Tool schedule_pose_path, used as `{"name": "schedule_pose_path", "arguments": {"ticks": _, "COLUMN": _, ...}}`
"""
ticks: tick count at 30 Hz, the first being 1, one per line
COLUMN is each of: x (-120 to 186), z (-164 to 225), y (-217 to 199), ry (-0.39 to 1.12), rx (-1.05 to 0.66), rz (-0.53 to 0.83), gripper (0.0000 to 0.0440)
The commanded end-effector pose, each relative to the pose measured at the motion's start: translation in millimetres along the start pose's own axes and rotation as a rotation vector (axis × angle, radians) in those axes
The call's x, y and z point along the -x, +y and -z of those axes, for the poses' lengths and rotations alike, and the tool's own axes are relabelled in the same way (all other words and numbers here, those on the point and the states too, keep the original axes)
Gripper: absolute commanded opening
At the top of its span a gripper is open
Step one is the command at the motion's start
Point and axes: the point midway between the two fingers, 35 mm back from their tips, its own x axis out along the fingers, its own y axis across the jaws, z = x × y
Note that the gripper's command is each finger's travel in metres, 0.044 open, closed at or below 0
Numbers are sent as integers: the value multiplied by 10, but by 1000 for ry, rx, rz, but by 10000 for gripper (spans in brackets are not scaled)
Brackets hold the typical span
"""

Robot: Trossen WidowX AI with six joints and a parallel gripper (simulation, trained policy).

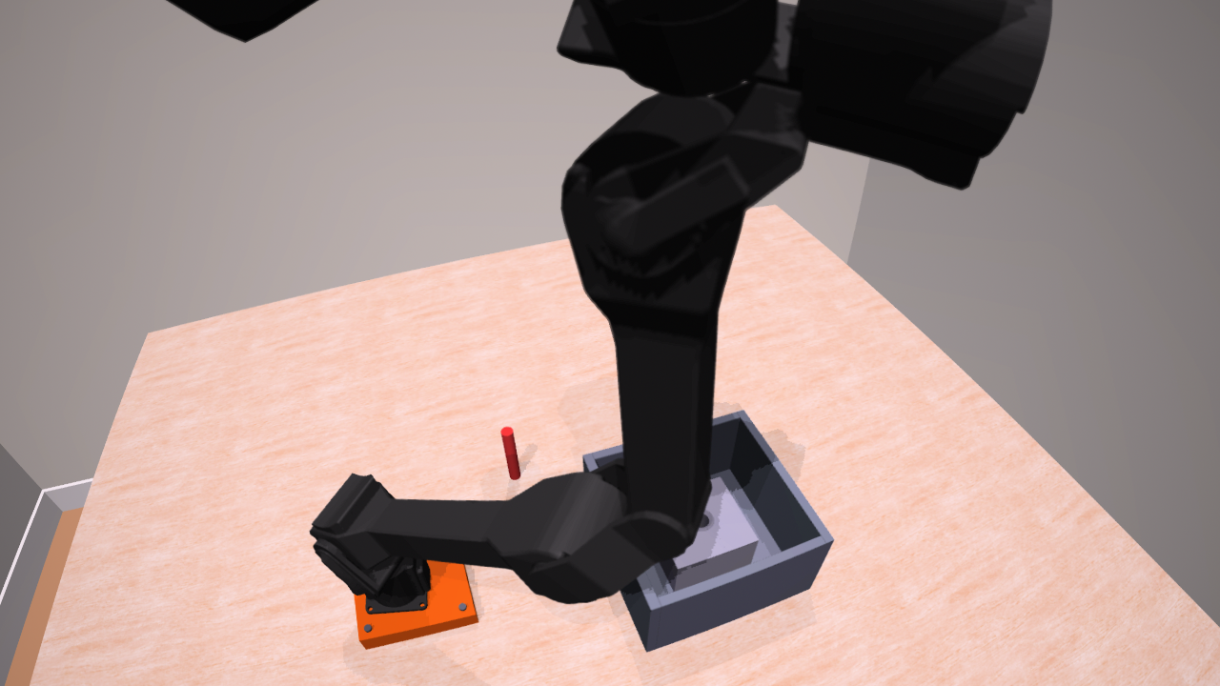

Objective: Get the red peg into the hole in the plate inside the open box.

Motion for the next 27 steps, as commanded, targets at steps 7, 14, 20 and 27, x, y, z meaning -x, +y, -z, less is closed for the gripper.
{"name": "schedule_pose_path", "arguments": {"ticks": 7, "x": -151, "z": -252, "y": -436, "ry": -191, "rx": -12, "rz": 108, "gripper": 440}}
{"name": "schedule_pose_path", "arguments": {"ticks": 14, "x": -180, "z": -645, "y": -1015, "ry": -392, "rx": -8, "rz": 255, "gripper": 440}}
{"name": "schedule_pose_path", "arguments": {"ticks": 20, "x": -75, "z": -998, "y": -1471, "ry": -568, "rx": 7, "rz": 374, "gripper": 440}}
{"name": "schedule_pose_path", "arguments": {"ticks": 27, "x": 182, "z": -1403, "y": -1922, "ry": -777, "rx": 32, "rz": 504, "gripper": 440}}
